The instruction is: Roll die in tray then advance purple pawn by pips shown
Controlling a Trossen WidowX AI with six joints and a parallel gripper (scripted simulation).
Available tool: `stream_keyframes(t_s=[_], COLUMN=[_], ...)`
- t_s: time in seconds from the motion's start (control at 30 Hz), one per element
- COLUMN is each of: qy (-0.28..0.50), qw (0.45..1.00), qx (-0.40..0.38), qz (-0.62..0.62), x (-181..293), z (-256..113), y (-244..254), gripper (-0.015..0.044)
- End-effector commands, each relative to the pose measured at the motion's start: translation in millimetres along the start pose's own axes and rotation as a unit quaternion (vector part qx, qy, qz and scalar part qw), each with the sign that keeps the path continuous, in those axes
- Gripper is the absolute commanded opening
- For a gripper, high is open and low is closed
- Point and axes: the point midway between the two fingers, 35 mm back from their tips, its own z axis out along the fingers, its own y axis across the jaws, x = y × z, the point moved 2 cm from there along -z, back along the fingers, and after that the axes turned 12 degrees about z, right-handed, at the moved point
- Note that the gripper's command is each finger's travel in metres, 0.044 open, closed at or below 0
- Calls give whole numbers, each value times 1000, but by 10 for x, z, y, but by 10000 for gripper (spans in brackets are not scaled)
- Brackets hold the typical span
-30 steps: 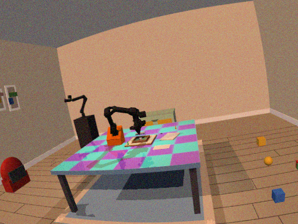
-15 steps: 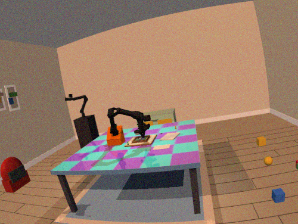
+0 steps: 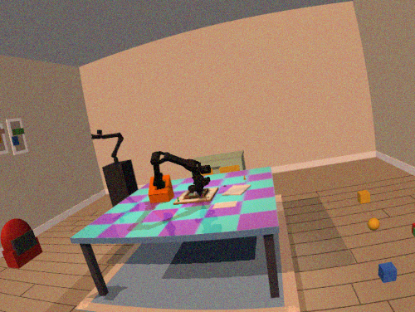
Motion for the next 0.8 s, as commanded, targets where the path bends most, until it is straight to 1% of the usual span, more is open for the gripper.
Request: stream_keyframes(t_s=[0.0, 0.3, 0.33, 0.63, 0.77], qy=[2, 2, -2, -2, 2], qw=[1000, 1000, 1000, 1000, 1000], qx=[3, 4, 0, 0, 2], qz=[-3, -3, 1, 1, -3], x=[16, 17, -11, -12, -12], z=[66, 185, 119, 93, -346], y=[-10, -13, -6, -3, 6], gripper=[0, 0, 26, 262, 368])
